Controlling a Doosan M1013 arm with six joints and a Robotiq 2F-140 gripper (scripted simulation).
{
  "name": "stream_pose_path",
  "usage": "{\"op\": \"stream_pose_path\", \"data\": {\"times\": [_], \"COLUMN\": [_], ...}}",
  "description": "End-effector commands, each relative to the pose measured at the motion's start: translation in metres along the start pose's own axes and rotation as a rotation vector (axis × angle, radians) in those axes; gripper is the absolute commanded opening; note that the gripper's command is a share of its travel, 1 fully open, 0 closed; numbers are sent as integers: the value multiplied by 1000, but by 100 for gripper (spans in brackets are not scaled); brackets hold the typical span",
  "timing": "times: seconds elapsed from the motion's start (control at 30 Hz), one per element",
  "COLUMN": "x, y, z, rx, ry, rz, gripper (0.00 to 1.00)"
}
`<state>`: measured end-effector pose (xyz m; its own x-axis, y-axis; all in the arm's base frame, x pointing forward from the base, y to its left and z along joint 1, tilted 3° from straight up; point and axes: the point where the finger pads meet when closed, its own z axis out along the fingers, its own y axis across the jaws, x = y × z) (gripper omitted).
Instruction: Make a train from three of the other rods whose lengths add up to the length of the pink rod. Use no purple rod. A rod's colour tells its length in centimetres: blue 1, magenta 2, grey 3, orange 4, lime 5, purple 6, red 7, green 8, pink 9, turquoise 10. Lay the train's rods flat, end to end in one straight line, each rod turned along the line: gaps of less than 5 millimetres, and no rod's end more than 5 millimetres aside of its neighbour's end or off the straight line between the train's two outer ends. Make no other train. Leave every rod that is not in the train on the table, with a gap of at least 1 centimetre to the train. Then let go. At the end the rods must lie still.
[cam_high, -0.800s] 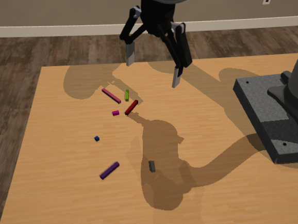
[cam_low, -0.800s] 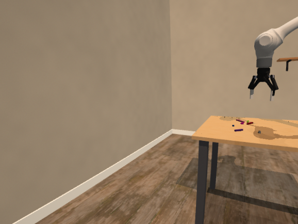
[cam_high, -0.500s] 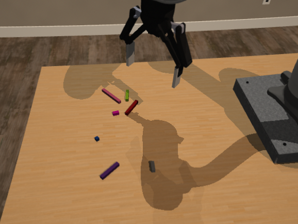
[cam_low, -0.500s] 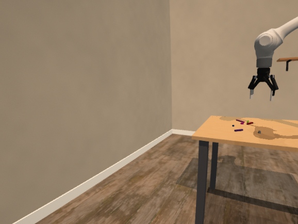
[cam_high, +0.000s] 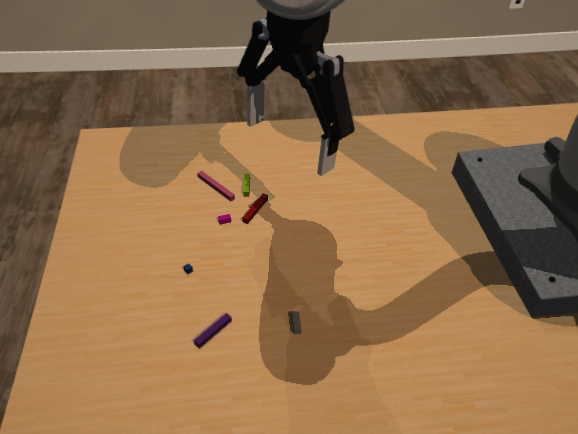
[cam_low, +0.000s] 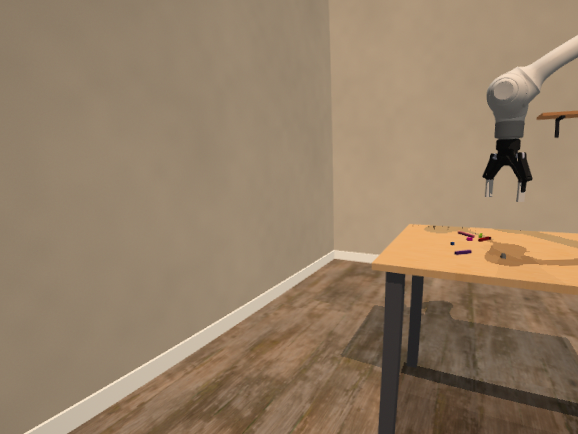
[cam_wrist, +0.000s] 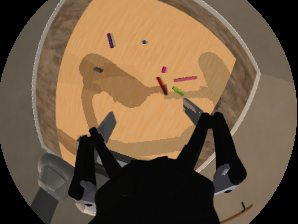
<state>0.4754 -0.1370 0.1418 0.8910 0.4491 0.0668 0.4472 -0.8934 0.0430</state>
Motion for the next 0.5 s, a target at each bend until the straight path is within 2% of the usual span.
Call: {"op": "stream_pose_path", "data": {"times": [0.0,0.23,0.3,0.37,0.47], "x": [-15,-44,-44,-58,-62], "y": [14,41,41,52,54], "z": [28,71,71,89,93], "rx": [10,20,20,23,24], "ry": [-10,-18,-18,-23,-24], "rz": [167,473,473,612,641], "gripper": [100,100,100,100,100]}}
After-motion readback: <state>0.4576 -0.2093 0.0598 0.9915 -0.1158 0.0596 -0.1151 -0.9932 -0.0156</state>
